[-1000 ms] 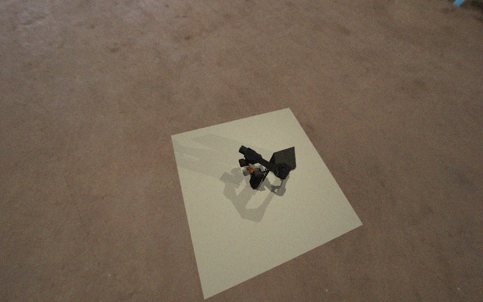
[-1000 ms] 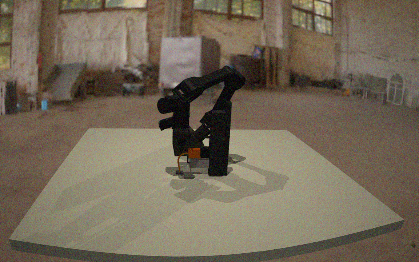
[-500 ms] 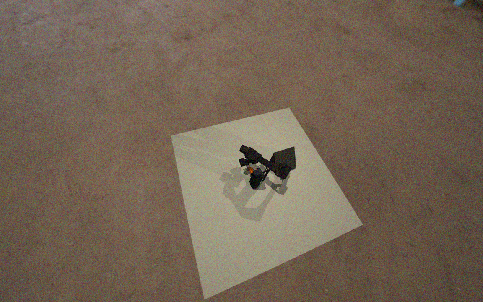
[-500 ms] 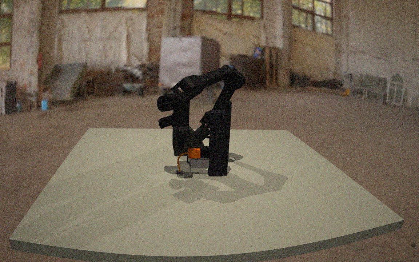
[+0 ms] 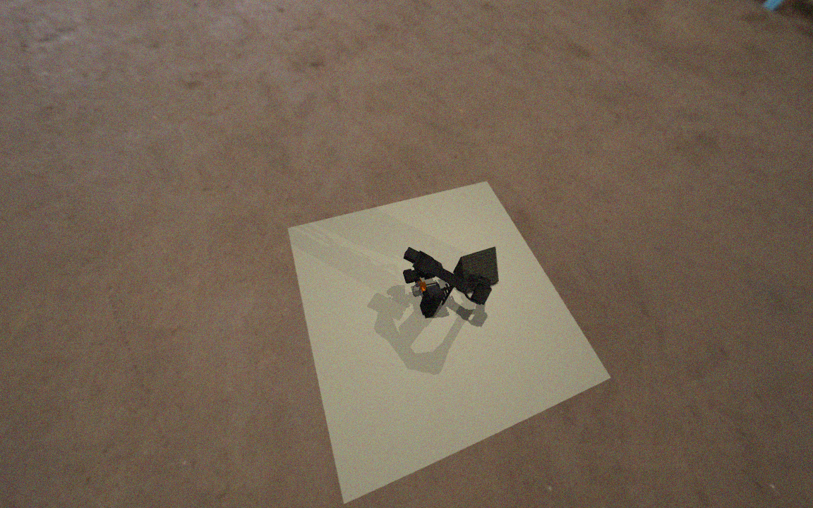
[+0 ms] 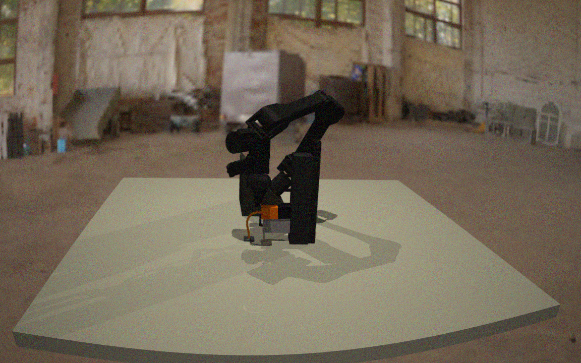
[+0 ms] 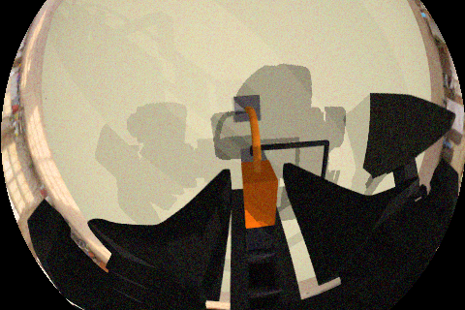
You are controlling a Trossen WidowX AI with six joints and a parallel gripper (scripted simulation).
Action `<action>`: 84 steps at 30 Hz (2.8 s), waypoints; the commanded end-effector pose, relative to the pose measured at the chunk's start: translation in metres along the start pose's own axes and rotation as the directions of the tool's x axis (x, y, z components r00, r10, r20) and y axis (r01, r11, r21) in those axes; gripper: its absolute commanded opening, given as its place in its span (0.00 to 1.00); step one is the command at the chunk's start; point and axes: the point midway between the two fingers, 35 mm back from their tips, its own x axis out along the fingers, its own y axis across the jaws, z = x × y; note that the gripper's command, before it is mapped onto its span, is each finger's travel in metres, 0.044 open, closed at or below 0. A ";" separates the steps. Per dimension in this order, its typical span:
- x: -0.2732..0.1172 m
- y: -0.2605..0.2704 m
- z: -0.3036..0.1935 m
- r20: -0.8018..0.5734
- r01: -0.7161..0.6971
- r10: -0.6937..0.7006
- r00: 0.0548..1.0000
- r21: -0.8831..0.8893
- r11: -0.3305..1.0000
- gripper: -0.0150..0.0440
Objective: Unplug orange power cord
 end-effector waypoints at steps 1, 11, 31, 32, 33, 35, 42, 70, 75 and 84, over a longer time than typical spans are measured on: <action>0.001 -0.002 -0.010 -0.007 0.001 -0.001 1.000 0.006 1.000 0.53; 0.001 -0.003 -0.026 -0.009 0.001 -0.001 1.000 0.006 1.000 0.53; 0.013 -0.003 -0.028 -0.009 0.001 -0.001 1.000 0.006 1.000 0.53; 0.013 -0.003 -0.028 -0.009 0.001 -0.001 1.000 0.006 1.000 0.53; 0.013 -0.003 -0.028 -0.009 0.001 -0.001 1.000 0.006 1.000 0.53; 0.011 -0.002 -0.028 -0.003 0.001 -0.001 1.000 0.000 1.000 0.48; 0.011 -0.002 -0.028 -0.003 0.001 -0.001 1.000 0.000 1.000 0.30; 0.008 0.000 0.007 -0.001 0.000 0.000 1.000 0.003 1.000 0.25; 0.006 0.000 0.015 -0.001 0.000 0.000 1.000 0.003 1.000 0.25; 0.004 -0.001 0.029 -0.001 0.000 0.000 1.000 0.004 1.000 0.25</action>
